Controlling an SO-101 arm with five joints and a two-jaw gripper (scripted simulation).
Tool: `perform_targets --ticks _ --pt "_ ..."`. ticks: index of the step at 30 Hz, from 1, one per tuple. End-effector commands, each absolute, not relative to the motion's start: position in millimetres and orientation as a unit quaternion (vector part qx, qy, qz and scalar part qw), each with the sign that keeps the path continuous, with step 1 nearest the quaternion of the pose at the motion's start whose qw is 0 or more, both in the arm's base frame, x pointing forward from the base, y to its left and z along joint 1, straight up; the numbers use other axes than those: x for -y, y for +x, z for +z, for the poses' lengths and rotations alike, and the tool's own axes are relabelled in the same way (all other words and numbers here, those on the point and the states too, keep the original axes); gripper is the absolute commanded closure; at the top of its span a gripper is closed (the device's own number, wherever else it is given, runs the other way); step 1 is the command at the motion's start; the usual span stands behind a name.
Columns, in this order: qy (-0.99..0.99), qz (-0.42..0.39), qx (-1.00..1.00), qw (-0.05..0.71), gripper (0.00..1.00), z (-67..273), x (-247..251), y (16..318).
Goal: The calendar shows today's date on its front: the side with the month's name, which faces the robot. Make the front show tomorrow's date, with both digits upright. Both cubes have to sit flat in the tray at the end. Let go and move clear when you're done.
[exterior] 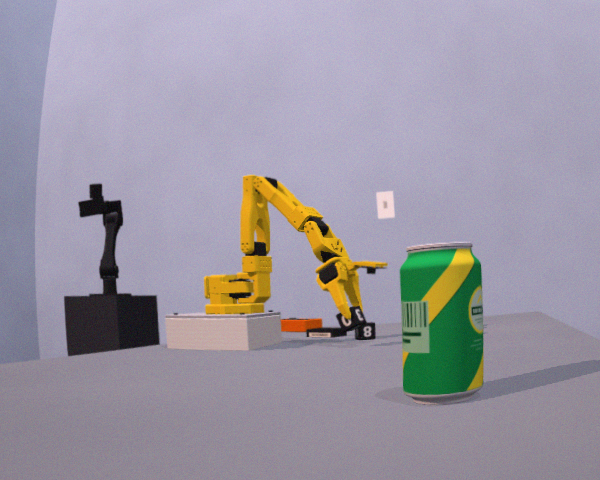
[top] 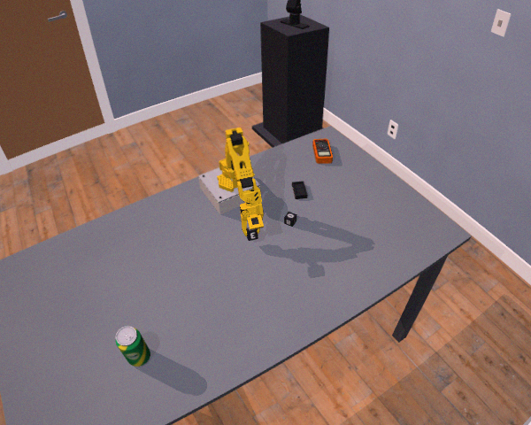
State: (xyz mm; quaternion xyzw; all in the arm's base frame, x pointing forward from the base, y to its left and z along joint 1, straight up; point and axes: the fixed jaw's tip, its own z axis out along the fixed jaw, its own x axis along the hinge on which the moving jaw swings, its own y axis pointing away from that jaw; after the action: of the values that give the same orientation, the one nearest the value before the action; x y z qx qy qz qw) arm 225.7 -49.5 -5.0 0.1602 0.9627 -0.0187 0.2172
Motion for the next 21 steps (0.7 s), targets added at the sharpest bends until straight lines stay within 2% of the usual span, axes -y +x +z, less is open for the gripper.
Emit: perform_targets --ticks 1,14,21 --pt "0.147 -0.023 -0.953 0.263 1.00 -3.5 48.1 229.5" --pt "0.135 -0.035 -0.917 0.373 1.00 -0.7 48.1 229.0" --pt "0.133 -0.037 -0.911 0.389 1.00 0.8 47.9 228.1"
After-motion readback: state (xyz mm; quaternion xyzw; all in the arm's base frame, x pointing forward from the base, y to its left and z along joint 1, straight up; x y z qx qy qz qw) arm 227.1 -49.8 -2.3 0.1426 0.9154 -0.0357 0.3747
